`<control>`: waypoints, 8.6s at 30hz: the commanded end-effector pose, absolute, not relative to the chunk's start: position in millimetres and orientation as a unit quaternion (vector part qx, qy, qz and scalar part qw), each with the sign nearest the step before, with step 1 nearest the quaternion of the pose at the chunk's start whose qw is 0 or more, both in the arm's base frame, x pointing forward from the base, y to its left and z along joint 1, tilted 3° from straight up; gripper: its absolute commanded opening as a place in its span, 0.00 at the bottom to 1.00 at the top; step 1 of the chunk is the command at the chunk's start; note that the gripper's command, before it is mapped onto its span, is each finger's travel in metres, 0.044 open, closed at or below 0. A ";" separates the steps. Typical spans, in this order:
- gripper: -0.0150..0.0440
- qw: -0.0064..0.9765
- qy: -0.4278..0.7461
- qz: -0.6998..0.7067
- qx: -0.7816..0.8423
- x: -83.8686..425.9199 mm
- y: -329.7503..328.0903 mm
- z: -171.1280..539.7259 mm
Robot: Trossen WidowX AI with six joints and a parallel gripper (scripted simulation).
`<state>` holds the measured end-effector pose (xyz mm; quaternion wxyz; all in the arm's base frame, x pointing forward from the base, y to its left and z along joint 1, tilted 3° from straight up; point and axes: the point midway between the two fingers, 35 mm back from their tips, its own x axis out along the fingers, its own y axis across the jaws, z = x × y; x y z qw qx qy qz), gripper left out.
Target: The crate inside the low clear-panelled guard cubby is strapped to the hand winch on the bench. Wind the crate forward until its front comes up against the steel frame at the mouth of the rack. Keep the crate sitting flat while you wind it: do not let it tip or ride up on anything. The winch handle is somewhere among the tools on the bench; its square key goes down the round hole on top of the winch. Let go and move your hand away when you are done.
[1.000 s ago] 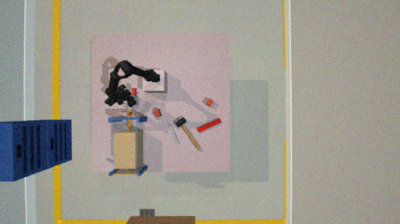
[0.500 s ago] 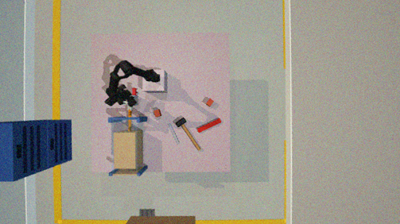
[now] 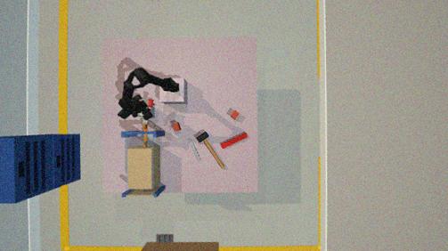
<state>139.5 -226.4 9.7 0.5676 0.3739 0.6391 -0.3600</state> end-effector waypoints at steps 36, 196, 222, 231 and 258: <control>0.25 0.577 0.647 -0.344 0.361 138.4 -227.0 5.7; 0.25 0.555 0.621 -0.382 0.401 143.4 -224.7 5.5; 0.25 0.579 0.649 -0.340 0.356 137.6 -227.6 5.7; 0.25 0.572 0.641 -0.352 0.370 139.3 -226.5 5.6; 0.70 0.568 0.634 -0.365 0.378 140.3 -226.7 9.7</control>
